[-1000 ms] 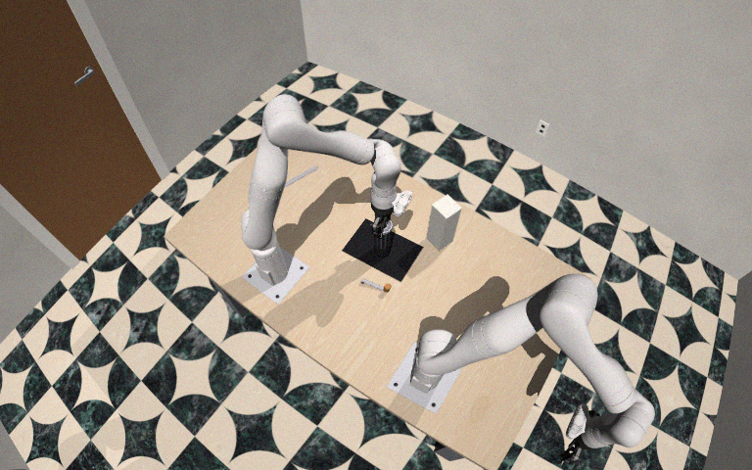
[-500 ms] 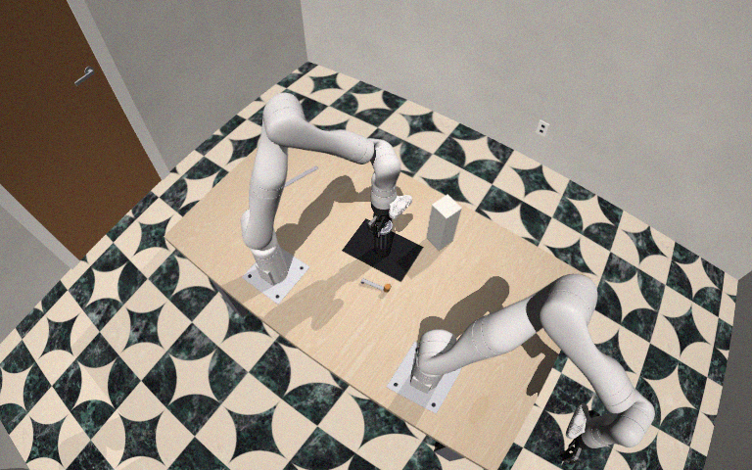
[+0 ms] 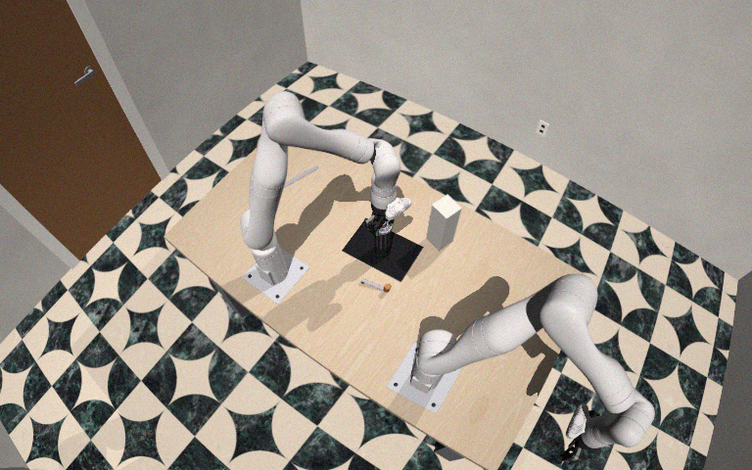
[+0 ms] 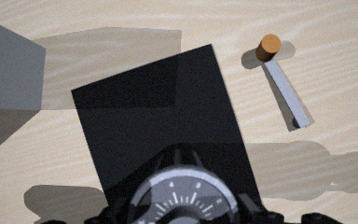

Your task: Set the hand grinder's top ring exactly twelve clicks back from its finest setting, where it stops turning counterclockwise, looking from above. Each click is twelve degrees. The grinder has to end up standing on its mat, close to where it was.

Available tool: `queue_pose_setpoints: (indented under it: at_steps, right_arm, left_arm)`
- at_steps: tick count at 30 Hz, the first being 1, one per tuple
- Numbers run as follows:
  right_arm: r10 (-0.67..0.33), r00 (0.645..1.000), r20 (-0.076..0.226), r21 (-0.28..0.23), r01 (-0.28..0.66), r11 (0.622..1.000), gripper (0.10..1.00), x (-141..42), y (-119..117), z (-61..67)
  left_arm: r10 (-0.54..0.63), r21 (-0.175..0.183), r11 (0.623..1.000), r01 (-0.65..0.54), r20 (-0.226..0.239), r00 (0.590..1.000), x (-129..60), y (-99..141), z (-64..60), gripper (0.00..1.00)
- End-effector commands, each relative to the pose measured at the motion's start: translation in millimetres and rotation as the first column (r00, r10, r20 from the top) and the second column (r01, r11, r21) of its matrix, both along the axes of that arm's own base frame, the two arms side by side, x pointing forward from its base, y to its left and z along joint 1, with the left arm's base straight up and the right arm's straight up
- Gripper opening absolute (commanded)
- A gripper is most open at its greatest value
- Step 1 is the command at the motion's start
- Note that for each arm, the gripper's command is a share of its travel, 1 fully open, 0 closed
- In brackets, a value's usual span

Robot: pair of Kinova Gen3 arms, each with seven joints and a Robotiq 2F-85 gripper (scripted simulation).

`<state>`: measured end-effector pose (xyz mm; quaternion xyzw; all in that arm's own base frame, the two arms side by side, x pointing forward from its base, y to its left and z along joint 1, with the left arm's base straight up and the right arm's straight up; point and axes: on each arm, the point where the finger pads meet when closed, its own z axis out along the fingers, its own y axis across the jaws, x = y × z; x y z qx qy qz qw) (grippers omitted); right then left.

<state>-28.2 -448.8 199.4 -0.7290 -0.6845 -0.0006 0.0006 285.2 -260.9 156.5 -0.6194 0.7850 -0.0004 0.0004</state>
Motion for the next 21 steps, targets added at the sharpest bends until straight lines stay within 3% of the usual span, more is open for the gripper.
queue_pose_setpoints:
  at_steps: [1, 21]
  right_arm:
    - [0.000, 1.000, 0.000, -0.002, 0.000, 1.000, 1.000, -0.1, -0.3, 0.6]
    - [0.000, 1.000, 0.000, -0.002, 0.000, 1.000, 1.000, -0.1, -0.3, 0.6]
  left_arm:
    - [-0.034, -0.001, 0.999, 0.034, 0.000, 0.999, 0.3, -0.1, 0.2, 0.661]
    - [-0.159, -0.001, 0.987, 0.159, 0.000, 0.987, 0.3, -0.1, 0.2, 0.661]
